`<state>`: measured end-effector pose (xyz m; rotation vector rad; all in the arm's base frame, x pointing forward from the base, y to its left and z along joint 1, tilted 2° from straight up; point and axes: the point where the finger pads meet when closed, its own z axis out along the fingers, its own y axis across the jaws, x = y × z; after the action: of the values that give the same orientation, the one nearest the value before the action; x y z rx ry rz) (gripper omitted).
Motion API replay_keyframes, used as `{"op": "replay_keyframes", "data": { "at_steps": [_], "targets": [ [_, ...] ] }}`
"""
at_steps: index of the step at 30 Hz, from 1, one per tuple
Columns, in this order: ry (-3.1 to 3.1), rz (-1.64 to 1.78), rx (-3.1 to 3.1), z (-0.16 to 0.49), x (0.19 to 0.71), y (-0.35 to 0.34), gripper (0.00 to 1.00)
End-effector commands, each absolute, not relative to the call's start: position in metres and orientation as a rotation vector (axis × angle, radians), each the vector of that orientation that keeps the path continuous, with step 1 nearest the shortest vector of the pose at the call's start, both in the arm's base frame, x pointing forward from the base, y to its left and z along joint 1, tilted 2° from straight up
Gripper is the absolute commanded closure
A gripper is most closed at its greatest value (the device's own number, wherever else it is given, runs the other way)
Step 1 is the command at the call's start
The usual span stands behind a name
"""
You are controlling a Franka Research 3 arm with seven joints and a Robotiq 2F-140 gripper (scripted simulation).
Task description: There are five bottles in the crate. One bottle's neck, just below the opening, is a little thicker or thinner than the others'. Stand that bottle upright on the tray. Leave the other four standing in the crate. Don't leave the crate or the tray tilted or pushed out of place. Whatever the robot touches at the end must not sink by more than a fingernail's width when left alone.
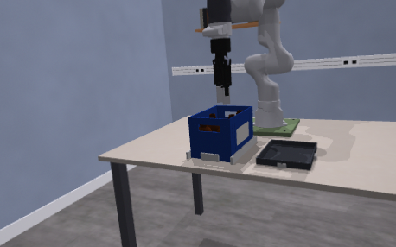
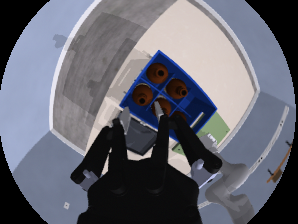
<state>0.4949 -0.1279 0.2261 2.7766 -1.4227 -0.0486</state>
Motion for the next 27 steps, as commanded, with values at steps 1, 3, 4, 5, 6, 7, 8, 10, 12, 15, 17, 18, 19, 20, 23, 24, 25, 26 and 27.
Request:
{"op": "replay_keyframes", "data": {
  "at_steps": [1, 3, 4, 5, 6, 7, 8, 10, 12, 15, 17, 18, 19, 20, 23, 24, 25, 26, 27],
  "targets": [
    [-1.437, -0.04, 2.769, 0.2269, 0.4959, -0.1286, 0.56],
    [-1.437, -0.04, 2.769, 0.2269, 0.4959, -0.1286, 0.56],
    [-1.437, -0.04, 2.769, 0.2269, 0.4959, -0.1286, 0.56],
    [-1.437, -0.04, 2.769, 0.2269, 0.4959, -0.1286, 0.56],
    [-1.437, -0.04, 2.769, 0.2269, 0.4959, -0.1286, 0.56],
    [-1.437, -0.04, 2.769, 0.2269, 0.4959, -0.1286, 0.56],
    [-1.437, -0.04, 2.769, 0.2269, 0.4959, -0.1286, 0.56],
    [-1.437, -0.04, 2.769, 0.2268, 0.4959, -0.1286, 0.56],
    [-1.437, -0.04, 2.769, 0.2265, 0.4959, -0.1286, 0.56],
    [-1.437, -0.04, 2.769, 0.2258, 0.4959, -0.1286, 0.56],
    [-1.437, -0.04, 2.769, 0.225, 0.4959, -0.1286, 0.56],
    [-1.437, -0.04, 2.769, 0.2245, 0.4958, -0.1286, 0.56],
    [-1.437, -0.04, 2.769, 0.2239, 0.4958, -0.1286, 0.56],
    [-1.437, -0.04, 2.769, 0.2233, 0.4958, -0.1286, 0.56],
    [-1.437, -0.04, 2.769, 0.2226, 0.4958, -0.1286, 0.56],
    [-1.437, -0.04, 2.769, 0.2219, 0.4958, -0.1286, 0.56],
    [-1.437, -0.04, 2.769, 0.221, 0.4958, -0.1286, 0.56],
    [-1.437, -0.04, 2.769, 0.2201, 0.4957, -0.1286, 0.56],
    [-1.437, -0.04, 2.769, 0.2192, 0.4957, -0.1286, 0.56]
  ]
}}
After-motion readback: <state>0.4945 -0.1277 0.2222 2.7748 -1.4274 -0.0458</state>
